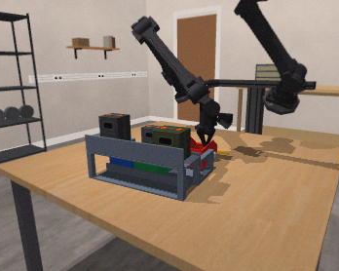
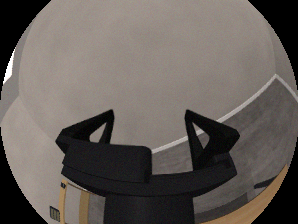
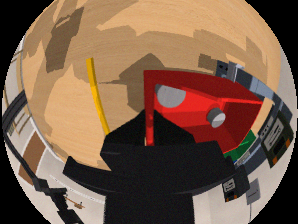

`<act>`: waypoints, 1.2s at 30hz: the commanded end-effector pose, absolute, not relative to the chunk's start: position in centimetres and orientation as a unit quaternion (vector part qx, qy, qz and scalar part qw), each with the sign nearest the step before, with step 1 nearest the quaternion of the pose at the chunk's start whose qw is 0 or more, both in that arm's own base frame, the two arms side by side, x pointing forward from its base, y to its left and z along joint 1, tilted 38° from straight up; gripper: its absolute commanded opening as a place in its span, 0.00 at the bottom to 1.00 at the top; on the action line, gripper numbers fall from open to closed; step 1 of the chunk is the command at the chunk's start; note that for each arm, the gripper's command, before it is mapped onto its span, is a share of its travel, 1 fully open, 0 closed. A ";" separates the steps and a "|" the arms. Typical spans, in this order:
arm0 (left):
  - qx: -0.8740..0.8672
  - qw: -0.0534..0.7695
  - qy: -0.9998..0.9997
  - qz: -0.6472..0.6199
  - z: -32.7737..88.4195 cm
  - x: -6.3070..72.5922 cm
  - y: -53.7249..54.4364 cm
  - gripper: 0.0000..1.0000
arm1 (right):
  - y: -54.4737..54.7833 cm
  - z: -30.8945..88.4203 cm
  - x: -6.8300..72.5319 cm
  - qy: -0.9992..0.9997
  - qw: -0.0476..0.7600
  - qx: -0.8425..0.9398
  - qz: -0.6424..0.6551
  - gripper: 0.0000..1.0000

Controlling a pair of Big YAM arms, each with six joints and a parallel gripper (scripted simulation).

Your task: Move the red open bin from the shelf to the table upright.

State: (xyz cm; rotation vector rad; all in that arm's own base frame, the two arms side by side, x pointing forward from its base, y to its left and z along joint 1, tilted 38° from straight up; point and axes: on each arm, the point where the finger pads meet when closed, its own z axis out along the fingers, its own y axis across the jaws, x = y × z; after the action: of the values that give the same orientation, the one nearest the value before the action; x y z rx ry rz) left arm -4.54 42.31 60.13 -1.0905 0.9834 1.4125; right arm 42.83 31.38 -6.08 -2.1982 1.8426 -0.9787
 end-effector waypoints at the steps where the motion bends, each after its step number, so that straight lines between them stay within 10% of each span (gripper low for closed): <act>1: -0.444 0.534 0.394 0.602 63.9 -4.8 40.9 1.00 | 32.7 -6.0 41.3 0.595 0.057 -0.736 -0.318 0.00; 36: -0.444 0.534 0.394 0.602 63.9 -4.8 40.9 1.00 | 32.7 -5.9 40.3 0.600 0.075 -0.729 -0.320 0.00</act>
State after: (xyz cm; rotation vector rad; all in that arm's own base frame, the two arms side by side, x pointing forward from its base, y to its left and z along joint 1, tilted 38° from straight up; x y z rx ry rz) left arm -4.54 42.31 60.13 -1.0905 0.9834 1.4125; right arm 41.08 30.88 -7.12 -2.2103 1.8428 -0.9768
